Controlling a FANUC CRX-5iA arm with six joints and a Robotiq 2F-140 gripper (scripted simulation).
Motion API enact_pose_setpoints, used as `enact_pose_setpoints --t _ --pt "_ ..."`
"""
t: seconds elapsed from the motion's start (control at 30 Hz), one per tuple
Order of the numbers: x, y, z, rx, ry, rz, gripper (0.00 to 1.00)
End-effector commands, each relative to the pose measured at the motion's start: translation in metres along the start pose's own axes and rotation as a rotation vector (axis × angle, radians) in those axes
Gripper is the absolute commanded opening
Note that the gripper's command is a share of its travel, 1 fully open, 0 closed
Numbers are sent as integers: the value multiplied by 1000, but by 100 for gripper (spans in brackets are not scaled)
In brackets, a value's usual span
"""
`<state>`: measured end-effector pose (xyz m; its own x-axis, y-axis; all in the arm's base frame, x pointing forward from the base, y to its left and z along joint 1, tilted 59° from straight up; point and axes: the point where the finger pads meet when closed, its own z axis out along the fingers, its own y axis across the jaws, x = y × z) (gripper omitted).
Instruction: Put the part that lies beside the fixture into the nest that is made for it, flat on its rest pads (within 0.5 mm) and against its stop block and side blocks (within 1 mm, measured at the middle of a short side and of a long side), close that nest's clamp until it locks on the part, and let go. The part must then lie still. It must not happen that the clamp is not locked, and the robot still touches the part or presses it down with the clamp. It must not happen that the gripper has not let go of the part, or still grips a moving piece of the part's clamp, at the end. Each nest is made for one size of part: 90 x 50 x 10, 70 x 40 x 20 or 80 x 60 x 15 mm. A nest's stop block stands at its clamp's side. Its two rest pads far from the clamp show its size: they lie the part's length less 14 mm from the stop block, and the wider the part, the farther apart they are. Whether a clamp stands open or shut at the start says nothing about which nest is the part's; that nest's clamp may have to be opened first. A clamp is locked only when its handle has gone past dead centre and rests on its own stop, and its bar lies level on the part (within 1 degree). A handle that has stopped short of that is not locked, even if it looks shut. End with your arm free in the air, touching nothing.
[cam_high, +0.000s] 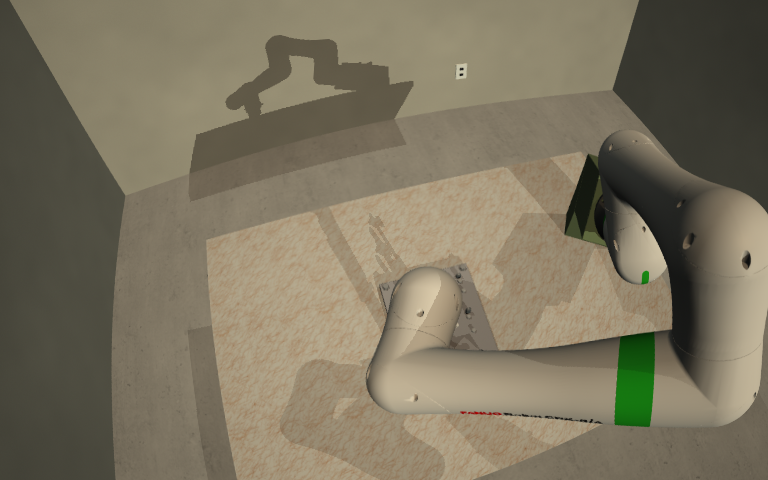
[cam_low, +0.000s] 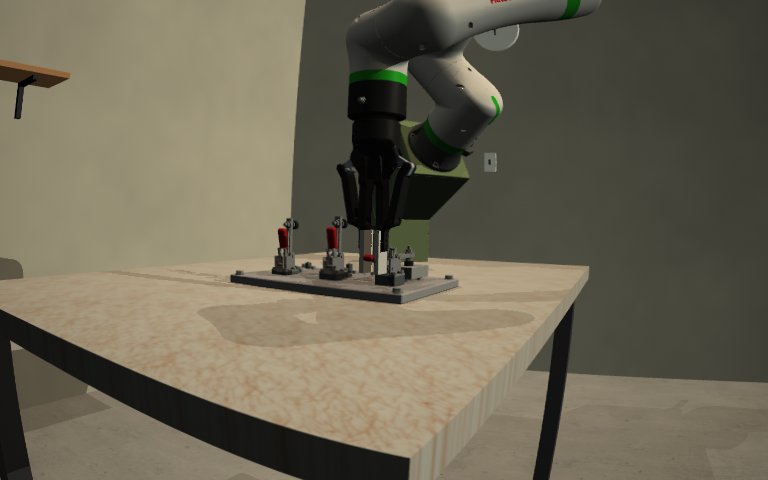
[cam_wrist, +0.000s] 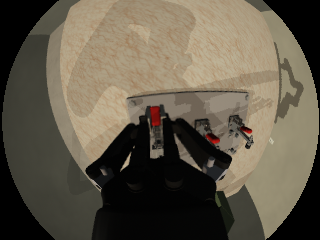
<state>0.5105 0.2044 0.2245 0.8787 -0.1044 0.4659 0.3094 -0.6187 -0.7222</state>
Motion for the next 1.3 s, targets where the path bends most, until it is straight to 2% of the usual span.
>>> enact_pose_setpoints --t 0.0,0.8,0.83,1.27 --pt "0 0 1 0 0 0 0" --pt "1 0 3 0 0 0 0" --pt "1 0 3 0 0 0 28" --pt "1 0 3 0 0 0 28"
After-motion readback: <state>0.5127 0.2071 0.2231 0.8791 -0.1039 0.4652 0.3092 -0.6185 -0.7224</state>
